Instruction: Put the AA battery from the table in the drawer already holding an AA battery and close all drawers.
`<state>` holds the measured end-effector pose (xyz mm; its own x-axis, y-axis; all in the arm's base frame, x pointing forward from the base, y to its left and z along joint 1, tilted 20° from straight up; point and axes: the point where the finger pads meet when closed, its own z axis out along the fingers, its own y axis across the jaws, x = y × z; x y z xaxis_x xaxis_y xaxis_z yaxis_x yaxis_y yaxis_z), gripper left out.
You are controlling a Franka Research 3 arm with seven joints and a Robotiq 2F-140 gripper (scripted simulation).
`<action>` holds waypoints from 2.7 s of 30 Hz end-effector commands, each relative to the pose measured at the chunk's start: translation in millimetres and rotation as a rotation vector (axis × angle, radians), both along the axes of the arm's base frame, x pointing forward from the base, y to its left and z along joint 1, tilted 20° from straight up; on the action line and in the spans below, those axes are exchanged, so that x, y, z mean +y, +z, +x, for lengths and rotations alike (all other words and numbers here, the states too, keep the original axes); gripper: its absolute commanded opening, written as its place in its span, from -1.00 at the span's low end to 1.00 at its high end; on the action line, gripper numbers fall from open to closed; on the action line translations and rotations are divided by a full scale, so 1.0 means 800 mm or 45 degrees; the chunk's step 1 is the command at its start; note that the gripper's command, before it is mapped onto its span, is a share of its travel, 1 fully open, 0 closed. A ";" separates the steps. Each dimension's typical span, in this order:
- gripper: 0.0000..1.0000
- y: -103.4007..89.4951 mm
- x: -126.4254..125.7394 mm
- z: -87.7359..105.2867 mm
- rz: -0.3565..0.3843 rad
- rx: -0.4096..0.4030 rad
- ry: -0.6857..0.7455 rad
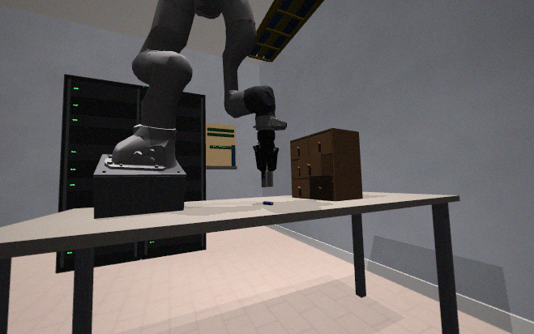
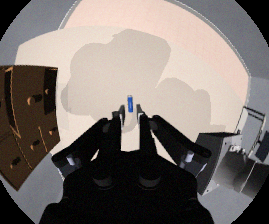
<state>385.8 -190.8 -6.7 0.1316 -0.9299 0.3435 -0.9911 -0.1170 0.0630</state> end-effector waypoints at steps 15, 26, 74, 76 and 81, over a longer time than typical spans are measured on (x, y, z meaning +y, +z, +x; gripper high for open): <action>-0.65 -0.007 -0.002 0.002 0.002 -0.003 0.004; -0.65 -0.030 -0.011 0.002 0.002 -0.003 0.004; -0.65 -0.061 -0.022 0.003 0.002 -0.003 0.004; -0.65 -0.061 -0.022 0.003 0.002 -0.003 0.004; -0.65 -0.061 -0.022 0.003 0.002 -0.003 0.004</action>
<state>387.5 -208.2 -55.1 0.1371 -0.9294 0.3426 -0.9904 -0.1230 0.0625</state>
